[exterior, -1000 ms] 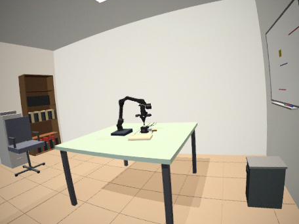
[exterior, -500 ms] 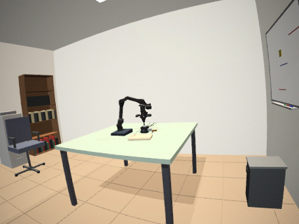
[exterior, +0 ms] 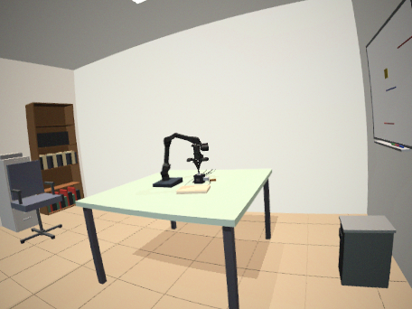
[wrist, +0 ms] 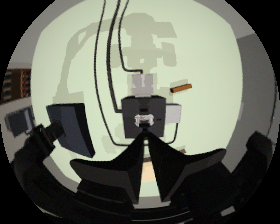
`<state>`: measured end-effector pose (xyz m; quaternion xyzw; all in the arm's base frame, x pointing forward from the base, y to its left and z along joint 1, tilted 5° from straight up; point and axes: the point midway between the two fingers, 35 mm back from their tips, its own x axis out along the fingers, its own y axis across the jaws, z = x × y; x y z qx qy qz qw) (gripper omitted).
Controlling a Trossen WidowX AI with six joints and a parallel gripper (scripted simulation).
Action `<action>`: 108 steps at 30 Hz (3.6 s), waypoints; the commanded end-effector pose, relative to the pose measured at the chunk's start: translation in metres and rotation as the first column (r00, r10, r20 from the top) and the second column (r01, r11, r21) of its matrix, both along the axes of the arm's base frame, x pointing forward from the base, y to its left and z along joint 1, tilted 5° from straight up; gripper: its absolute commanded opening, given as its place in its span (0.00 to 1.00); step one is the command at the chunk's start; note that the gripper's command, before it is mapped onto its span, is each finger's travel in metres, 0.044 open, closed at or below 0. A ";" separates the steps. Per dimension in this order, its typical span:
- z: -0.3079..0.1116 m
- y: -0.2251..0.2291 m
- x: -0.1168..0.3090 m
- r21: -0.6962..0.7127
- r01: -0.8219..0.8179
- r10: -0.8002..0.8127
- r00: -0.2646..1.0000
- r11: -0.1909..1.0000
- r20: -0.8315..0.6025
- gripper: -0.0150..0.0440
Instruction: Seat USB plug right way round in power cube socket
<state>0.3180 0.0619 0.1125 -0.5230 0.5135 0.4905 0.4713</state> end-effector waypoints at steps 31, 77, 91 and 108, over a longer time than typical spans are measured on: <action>-0.004 0.000 0.000 0.000 0.005 -0.005 1.000 1.000 0.002 0.25; -0.010 -0.001 0.000 0.000 0.005 -0.005 1.000 1.000 0.002 0.25; -0.012 -0.001 0.000 0.000 0.005 -0.005 1.000 1.000 0.002 0.25; -0.014 -0.001 0.000 0.000 0.005 -0.005 1.000 1.000 0.002 0.25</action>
